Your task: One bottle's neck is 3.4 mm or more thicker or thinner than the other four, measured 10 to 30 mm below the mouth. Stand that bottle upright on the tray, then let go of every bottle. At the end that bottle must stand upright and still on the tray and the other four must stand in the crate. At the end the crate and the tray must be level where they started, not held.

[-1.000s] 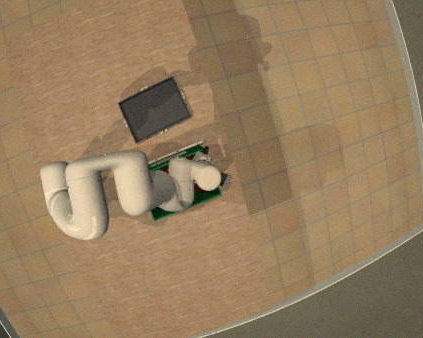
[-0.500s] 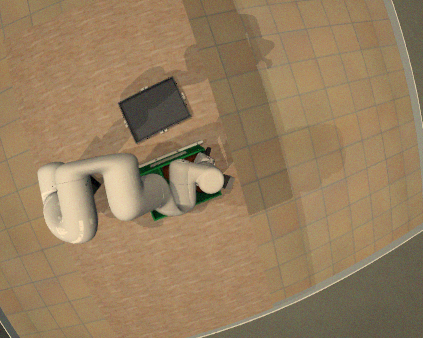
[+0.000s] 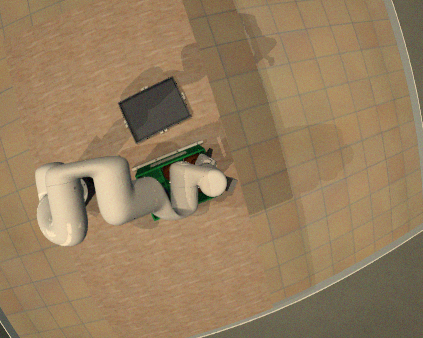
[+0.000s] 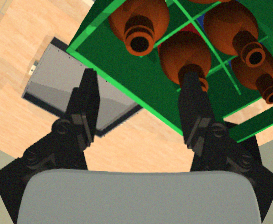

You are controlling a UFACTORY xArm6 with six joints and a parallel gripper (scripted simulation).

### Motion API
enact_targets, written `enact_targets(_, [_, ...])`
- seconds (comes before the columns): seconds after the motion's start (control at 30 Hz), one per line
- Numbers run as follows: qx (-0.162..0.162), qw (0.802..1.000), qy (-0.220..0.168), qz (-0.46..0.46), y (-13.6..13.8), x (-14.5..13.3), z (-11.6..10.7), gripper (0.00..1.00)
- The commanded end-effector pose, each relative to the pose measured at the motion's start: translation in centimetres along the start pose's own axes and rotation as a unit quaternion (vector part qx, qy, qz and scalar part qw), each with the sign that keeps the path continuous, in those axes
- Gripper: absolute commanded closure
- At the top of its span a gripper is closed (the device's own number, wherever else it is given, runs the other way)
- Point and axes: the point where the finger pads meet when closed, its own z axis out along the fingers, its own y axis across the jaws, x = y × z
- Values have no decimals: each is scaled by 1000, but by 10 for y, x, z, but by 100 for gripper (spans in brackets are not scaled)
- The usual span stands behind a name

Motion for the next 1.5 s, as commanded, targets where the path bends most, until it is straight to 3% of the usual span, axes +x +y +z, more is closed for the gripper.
enact_targets(0.0, [1,1000,1,0,-1,1,-7,35])
enact_targets(0.17, [1,1000,2,0,-1,1,-8,35])
enact_targets(0.2, [1,1000,2,0,-1,1,-8,100])
enact_targets(1.3, [1,1000,2,0,-1,1,-8,100])
enact_targets(1.37, [1,1000,1,0,9,0,-9,100])
enact_targets(1.43, [0,1000,1,0,42,-3,-10,100])
enact_targets(1.47, [0,1000,1,0,44,-3,-10,100])
